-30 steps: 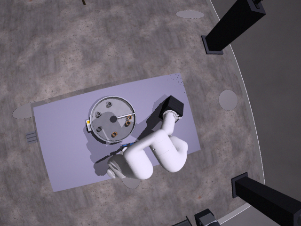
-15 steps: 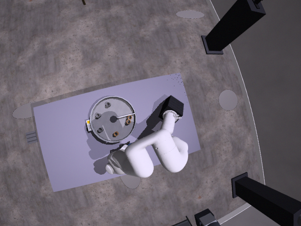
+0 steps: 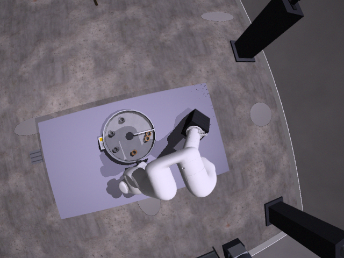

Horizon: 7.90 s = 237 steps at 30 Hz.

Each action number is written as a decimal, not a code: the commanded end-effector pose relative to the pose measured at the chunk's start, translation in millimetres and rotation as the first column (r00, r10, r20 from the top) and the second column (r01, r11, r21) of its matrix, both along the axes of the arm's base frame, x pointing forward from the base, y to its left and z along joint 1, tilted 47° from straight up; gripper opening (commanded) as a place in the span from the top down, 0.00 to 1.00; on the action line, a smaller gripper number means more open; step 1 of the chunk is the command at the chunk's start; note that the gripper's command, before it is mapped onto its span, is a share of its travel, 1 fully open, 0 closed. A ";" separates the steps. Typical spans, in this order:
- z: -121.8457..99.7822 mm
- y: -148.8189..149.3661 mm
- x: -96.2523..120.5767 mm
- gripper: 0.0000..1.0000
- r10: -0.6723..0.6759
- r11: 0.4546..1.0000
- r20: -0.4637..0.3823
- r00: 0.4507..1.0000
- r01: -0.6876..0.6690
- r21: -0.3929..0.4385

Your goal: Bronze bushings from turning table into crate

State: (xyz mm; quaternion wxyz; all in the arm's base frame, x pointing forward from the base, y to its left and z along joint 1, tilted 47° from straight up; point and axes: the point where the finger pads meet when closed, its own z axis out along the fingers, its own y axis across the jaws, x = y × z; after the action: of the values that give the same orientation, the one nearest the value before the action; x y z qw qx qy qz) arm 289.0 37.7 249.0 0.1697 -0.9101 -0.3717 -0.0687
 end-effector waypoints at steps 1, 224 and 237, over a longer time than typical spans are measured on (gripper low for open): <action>-8.8 -15.1 5.6 0.00 -0.152 0.986 -0.031 0.988 0.153 0.064; -86.7 -183.5 -8.6 0.85 -0.864 -0.055 -0.496 0.083 0.965 0.256; -86.7 -183.5 -8.6 0.85 -0.864 -0.055 -0.496 0.083 0.965 0.256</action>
State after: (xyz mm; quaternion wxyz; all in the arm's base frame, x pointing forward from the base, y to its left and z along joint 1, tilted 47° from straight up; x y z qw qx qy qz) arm 280.2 -144.4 161.5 0.3565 -0.8291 0.3913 -0.1798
